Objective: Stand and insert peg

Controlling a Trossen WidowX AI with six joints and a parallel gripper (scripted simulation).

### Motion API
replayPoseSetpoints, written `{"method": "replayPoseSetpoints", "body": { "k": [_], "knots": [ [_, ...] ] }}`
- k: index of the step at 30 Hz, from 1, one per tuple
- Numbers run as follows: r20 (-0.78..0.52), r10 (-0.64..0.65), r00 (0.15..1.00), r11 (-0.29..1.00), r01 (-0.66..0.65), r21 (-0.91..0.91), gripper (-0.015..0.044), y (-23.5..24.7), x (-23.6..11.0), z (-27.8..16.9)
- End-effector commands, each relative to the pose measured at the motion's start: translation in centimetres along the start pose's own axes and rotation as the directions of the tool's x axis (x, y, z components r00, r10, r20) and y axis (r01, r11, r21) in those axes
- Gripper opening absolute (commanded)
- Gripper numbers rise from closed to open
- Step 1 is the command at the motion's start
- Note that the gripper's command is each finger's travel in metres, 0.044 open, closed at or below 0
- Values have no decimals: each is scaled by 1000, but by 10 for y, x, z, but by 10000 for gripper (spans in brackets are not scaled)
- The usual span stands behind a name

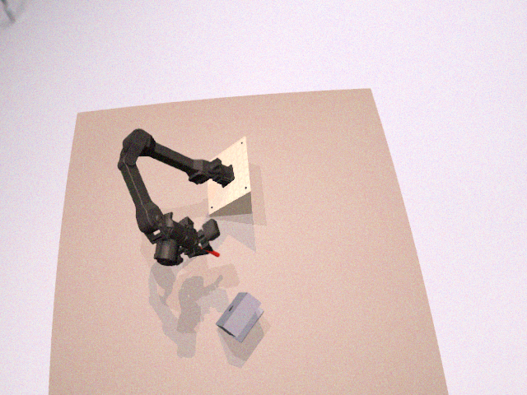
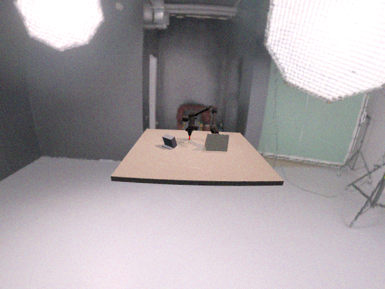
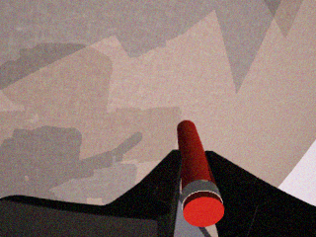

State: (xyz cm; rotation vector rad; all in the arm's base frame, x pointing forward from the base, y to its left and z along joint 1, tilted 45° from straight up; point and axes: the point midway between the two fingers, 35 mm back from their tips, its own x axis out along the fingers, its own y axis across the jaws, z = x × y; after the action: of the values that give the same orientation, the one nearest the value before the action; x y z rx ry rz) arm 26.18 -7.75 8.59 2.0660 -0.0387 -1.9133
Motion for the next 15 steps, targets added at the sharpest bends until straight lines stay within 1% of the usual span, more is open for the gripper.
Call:
{"method": "replayPoseSetpoints", "body": {
  "k": [1, 15],
  "knots": [
    [-30, -23, 999, 1000, 23, 7, 0, 2, 1, -5],
    [-157, -98, 983, 994, 104, 31, 0, 9, 4, -24]
  ]
}}
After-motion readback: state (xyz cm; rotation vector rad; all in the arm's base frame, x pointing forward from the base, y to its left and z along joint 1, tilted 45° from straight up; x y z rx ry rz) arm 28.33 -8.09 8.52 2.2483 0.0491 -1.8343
